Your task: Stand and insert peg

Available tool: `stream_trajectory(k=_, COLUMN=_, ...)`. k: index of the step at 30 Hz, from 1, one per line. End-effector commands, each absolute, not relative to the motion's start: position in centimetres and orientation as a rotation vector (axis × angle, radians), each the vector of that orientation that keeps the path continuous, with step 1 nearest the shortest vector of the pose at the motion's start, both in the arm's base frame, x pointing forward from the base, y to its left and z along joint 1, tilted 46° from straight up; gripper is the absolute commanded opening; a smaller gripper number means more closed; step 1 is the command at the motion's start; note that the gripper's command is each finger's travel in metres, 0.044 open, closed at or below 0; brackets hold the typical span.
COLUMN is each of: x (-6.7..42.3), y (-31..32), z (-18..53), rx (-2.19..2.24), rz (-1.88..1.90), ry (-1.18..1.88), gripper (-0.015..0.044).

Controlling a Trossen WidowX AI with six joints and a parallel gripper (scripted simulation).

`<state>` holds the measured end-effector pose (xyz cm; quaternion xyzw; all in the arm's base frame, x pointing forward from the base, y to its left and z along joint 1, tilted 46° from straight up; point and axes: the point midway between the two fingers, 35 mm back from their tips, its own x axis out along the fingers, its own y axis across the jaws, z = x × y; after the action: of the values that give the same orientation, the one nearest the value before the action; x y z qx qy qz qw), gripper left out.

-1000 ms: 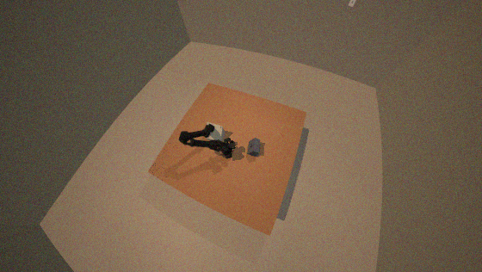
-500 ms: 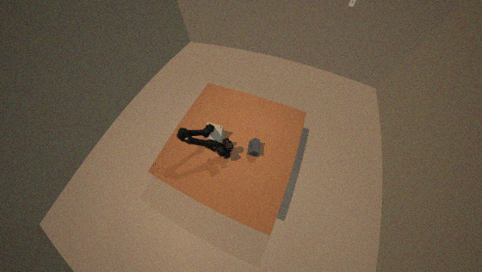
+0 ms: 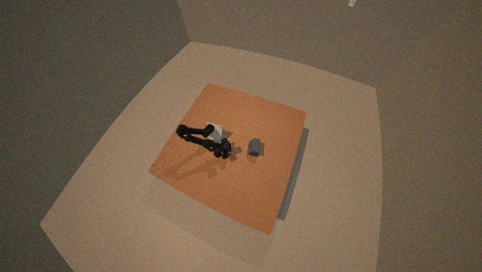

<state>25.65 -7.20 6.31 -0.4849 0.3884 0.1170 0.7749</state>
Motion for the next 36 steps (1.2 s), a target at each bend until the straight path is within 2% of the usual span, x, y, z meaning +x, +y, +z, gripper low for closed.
stream_trajectory(k=1, x=25.5, y=-7.2, z=6.6, rx=-1.049, rz=0.267, ry=0.807, gripper=0.0051)
stream_trajectory(k=36, x=23.5, y=-8.1, z=7.5, rx=-0.982, rz=0.416, ry=0.535, gripper=0.0051)
